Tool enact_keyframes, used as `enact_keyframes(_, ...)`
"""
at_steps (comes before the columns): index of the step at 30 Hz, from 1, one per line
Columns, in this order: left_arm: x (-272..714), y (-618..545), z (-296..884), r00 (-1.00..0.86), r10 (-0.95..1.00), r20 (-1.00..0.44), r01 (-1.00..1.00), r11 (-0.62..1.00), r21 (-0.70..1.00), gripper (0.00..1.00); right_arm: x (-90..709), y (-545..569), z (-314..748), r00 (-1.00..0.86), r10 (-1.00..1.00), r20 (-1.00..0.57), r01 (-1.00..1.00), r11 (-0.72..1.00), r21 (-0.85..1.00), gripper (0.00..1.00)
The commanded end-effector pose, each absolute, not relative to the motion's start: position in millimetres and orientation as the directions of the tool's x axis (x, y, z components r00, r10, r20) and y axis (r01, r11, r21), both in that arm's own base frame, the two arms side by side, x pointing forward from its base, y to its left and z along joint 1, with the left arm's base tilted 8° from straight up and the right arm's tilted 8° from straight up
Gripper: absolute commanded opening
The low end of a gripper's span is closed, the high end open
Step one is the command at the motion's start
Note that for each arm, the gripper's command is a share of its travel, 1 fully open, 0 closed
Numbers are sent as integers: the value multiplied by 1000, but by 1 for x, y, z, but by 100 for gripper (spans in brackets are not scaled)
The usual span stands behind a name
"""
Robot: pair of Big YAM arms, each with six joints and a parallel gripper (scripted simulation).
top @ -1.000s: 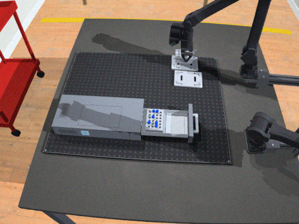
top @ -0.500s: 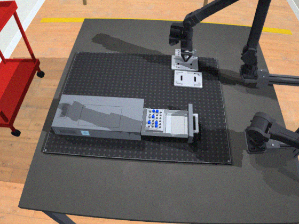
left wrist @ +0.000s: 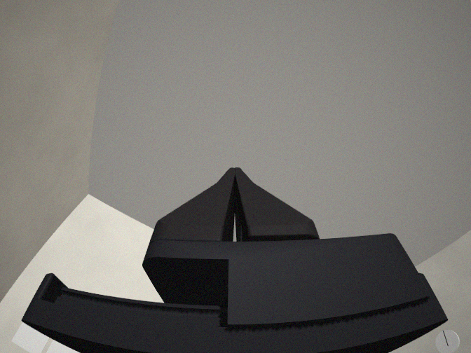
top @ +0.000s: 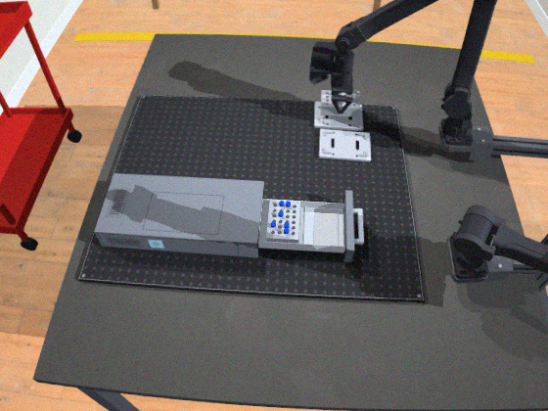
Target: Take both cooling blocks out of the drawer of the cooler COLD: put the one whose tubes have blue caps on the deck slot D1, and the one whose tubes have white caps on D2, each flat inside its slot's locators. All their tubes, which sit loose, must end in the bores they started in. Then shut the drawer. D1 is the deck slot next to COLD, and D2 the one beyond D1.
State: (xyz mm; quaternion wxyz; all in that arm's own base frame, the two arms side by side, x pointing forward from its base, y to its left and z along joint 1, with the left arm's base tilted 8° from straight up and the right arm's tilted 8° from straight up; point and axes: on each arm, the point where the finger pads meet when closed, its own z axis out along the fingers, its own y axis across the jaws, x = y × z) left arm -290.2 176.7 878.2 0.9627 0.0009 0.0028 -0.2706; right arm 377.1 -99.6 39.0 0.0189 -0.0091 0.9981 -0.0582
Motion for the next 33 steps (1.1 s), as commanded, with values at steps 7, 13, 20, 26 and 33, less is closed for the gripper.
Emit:
enact_keyframes(7,-272,163,886,857,-514,-40,514,858,1,0,418,-110,81,-989,-32,-143,-12,990,-140,0)
enact_keyframes(13,-272,163,886,857,-514,-40,514,858,1,0,419,-110,81,-989,-32,-144,-12,990,-140,0)
enact_keyframes(20,-272,163,886,857,-514,-40,514,858,1,0,419,-110,82,-989,-32,-146,-12,990,-140,0)
enact_keyframes(26,-272,163,886,857,-514,-40,514,858,1,0,419,-110,81,-989,-32,-148,-11,990,-141,0)
enact_keyframes(33,-272,163,886,857,-514,-40,514,858,1,0,420,-110,78,-988,-32,-149,-10,990,-141,0)
